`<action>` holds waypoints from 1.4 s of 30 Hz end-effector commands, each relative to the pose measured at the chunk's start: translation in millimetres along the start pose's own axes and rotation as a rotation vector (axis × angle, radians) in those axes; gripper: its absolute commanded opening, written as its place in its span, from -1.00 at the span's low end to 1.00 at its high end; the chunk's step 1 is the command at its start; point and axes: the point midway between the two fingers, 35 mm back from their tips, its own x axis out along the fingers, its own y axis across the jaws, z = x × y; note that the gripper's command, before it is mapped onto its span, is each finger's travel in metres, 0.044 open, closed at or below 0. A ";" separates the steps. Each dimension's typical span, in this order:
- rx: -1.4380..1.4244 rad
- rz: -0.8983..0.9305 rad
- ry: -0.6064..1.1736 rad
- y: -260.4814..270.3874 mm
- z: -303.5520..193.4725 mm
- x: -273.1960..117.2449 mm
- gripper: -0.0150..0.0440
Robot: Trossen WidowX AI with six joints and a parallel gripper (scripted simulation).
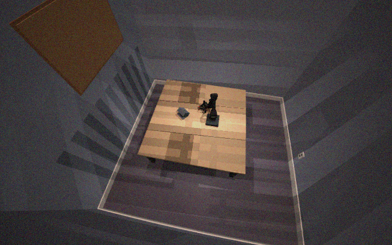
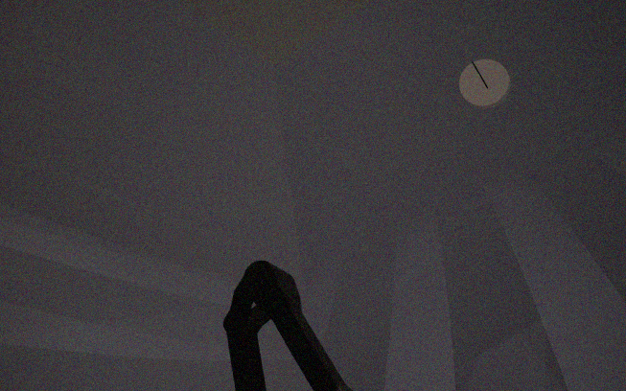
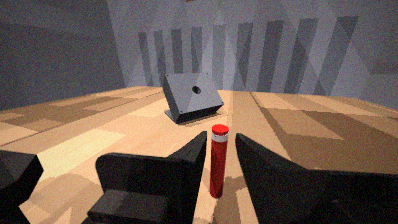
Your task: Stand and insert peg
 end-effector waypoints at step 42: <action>-0.041 -0.024 0.020 -2.8 144.2 -8.4 1.00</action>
